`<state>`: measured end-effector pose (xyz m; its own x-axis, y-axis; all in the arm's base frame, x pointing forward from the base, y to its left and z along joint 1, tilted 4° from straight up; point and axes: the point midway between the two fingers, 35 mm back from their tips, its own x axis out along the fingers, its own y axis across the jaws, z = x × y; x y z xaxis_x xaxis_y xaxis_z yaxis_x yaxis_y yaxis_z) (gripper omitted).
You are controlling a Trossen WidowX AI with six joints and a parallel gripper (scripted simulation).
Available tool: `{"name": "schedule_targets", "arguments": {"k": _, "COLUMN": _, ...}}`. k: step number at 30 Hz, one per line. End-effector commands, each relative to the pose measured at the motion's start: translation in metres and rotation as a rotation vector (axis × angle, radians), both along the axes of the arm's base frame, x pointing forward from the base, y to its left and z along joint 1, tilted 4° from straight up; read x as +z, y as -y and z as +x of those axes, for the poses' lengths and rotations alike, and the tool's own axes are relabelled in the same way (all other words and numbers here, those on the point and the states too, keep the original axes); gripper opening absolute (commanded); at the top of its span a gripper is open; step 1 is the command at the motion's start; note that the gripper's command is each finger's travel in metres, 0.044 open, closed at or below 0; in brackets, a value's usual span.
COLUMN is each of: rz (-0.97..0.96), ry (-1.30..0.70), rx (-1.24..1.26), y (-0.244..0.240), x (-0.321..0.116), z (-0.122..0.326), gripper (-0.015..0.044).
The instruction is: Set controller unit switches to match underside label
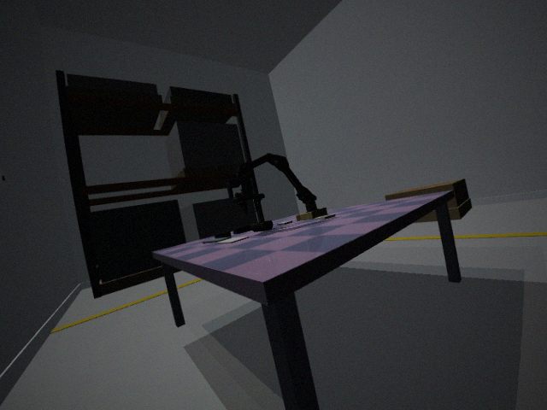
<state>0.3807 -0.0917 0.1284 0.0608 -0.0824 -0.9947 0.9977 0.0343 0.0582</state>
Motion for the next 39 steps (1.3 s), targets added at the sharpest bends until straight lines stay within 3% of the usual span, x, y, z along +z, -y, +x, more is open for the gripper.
{"name": "schedule_targets", "arguments": {"k": 1, "rz": 0.000, "ry": -0.001, "rx": 0.000, "y": 0.000, "x": 0.000, "z": 0.000, "gripper": 0.0420}}
{"name": "schedule_targets", "arguments": {"k": 4, "rz": 0.000, "ry": -0.001, "rx": 0.000, "y": 0.000, "x": 0.000, "z": 0.000, "gripper": 0.0440}}
{"name": "schedule_targets", "arguments": {"k": 14, "rz": -0.002, "ry": -0.277, "rx": -0.023, "y": -0.044, "x": -0.051, "z": 0.014, "gripper": 0.0177}}
{"name": "schedule_targets", "arguments": {"k": 21, "rz": -0.006, "ry": -0.299, "rx": -0.025, "y": -0.047, "x": -0.055, "z": 0.014, "gripper": 0.0000}}
{"name": "schedule_targets", "arguments": {"k": 39, "rz": -0.005, "ry": -0.299, "rx": -0.024, "y": -0.046, "x": -0.071, "z": 0.016, "gripper": 0.0000}}
